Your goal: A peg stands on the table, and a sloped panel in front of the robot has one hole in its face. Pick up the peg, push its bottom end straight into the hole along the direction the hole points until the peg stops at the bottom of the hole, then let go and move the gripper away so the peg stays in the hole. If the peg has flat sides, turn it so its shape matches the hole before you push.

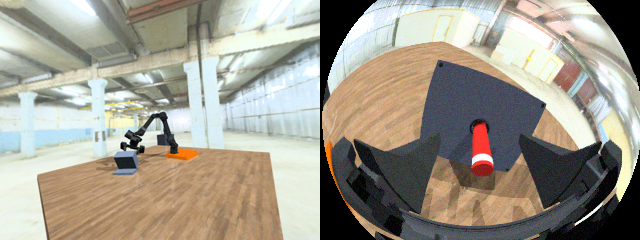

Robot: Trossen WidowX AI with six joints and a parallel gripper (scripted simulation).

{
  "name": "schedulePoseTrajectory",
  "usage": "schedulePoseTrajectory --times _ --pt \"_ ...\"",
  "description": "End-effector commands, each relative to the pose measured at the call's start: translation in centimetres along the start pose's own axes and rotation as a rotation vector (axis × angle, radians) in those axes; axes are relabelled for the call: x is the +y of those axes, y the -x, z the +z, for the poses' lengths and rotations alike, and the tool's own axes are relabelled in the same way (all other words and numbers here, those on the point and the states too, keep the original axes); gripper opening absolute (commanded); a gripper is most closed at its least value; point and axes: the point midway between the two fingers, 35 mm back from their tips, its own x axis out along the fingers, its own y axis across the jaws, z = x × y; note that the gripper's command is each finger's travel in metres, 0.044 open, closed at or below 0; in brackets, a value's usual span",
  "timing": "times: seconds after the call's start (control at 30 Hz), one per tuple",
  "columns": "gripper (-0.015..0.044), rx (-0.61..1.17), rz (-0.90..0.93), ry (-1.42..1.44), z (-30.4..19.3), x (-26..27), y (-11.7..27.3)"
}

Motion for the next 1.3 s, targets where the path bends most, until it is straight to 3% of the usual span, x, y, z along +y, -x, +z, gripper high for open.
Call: schedulePoseTrajectory --times 0.0,1.27 --pt "0.044 0.001 0.001 0.006 0.0 -0.1 0.5" --pt "0.044 0.017 0.011 -0.007 -1.0 -0.4 6.6"
